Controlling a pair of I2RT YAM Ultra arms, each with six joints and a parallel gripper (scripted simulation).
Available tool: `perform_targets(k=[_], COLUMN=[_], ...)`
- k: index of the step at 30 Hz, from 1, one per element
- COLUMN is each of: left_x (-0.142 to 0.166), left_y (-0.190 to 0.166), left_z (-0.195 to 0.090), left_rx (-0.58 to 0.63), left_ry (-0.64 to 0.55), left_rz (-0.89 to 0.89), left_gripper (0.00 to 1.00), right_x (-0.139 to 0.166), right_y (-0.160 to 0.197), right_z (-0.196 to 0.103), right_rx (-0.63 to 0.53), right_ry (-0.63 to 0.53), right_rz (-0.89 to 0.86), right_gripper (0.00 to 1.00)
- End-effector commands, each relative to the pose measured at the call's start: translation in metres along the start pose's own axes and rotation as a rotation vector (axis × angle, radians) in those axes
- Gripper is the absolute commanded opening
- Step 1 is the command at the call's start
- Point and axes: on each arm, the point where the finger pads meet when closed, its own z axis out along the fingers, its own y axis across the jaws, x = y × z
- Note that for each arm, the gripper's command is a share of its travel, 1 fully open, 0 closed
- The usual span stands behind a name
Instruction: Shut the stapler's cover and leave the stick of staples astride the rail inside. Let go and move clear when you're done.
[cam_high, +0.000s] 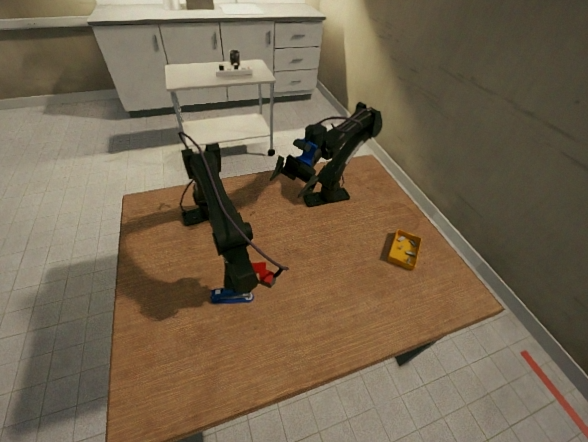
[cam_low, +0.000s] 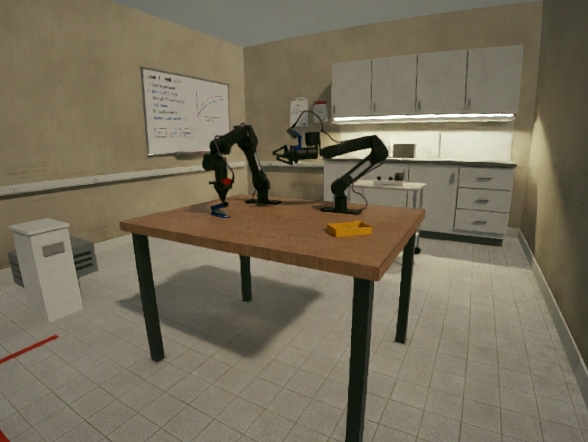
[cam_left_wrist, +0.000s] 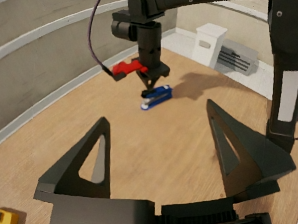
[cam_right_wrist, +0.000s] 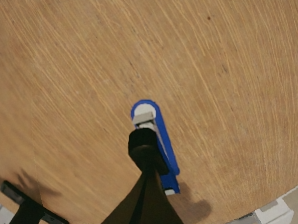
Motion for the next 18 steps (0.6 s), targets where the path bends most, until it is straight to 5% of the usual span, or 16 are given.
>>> perform_targets(k=[1, 18], left_x=[-0.019, -0.019], left_y=[-0.005, -0.005], left_z=[-0.005, -0.005], left_rx=[0.013, 0.013], left_ry=[-0.042, -0.042], left_rz=[-0.015, -0.015], left_gripper=[1.00, 1.00], right_x=[-0.002, -0.006], right_y=[-0.002, -0.001], right_z=[-0.009, 0.002], right_rx=[0.035, 0.031], right_ry=[-0.025, -0.022], right_rz=[0.008, 0.006], right_gripper=[0.00, 0.00])
